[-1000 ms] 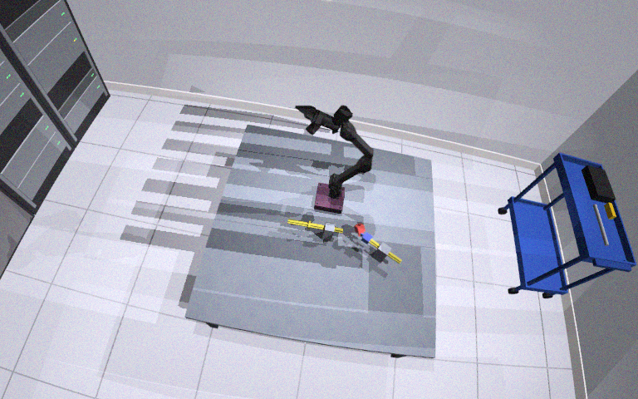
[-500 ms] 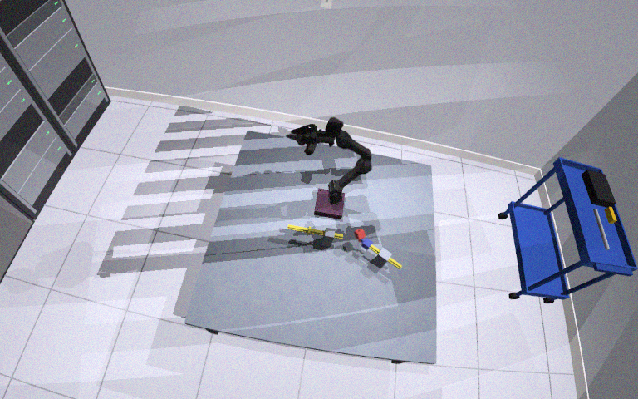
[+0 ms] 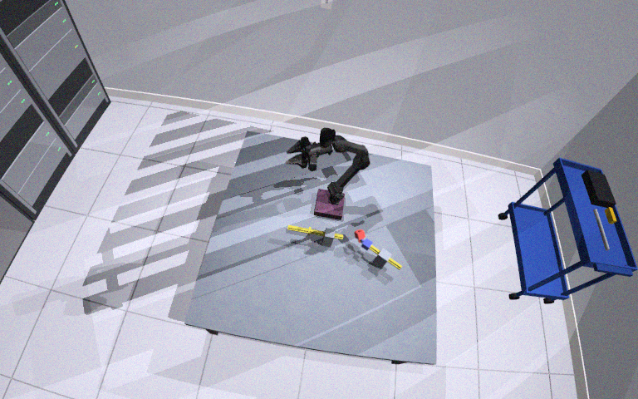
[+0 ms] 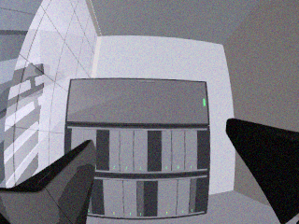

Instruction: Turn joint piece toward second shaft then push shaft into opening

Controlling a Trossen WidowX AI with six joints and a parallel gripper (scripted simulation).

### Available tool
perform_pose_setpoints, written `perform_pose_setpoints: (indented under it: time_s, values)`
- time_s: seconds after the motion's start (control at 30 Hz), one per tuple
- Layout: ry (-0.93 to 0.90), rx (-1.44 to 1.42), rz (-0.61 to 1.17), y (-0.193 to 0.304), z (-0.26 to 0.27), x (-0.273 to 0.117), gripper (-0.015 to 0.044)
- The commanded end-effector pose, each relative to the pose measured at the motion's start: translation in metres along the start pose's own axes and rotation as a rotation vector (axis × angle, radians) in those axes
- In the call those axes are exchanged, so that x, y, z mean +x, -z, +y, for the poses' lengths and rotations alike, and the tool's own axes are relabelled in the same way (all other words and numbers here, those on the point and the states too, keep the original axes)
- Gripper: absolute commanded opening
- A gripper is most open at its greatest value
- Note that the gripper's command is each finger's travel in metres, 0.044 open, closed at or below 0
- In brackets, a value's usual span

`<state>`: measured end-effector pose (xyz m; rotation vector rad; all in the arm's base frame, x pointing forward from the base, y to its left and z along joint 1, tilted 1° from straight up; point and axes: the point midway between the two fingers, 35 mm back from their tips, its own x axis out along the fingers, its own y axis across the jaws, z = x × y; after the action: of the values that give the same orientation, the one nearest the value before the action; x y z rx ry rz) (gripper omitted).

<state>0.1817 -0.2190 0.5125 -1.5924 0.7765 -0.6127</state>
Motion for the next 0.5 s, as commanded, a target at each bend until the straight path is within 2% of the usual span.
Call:
perform_pose_setpoints:
  time_s: [0.0, 0.47]
  values:
    - [-0.059, 0.092, -0.062, -0.021, 0.015, 0.006, 0.0440]
    - [-0.319, 0.418, -0.279, -0.109, 0.061, 0.004, 0.0440]
